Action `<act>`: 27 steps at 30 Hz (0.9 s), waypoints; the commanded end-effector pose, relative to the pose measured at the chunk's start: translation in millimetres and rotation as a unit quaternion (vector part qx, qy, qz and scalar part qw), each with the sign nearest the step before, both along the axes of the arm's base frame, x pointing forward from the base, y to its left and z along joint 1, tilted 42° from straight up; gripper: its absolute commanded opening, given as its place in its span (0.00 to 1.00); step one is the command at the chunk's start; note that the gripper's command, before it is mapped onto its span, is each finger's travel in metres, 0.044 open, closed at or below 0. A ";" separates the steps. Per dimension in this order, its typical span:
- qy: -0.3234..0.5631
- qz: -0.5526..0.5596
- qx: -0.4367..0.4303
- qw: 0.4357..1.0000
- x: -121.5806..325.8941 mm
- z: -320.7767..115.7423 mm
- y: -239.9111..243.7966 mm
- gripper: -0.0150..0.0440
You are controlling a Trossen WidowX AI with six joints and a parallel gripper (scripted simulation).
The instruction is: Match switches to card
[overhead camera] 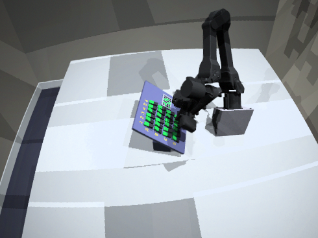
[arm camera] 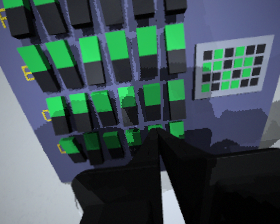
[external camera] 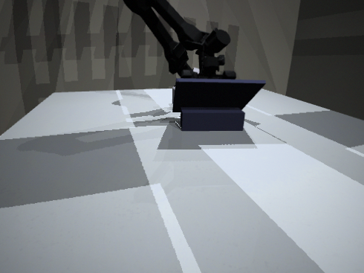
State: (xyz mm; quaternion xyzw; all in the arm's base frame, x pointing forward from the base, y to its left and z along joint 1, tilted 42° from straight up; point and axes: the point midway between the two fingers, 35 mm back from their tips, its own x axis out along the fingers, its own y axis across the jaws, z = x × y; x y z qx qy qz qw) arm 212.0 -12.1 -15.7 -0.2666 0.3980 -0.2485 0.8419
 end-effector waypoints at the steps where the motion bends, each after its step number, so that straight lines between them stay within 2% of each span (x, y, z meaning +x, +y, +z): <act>1: 0.006 0.001 0.000 1.000 -1.5 -2.0 -1.4 0.25; 14: 0.001 0.000 0.001 1.000 0.2 -1.0 -0.3 0.25; 22: 0.003 0.007 0.004 1.000 -32.9 21.9 35.1 0.25; 27: -0.002 0.009 -0.001 1.000 -39.5 30.8 39.4 0.25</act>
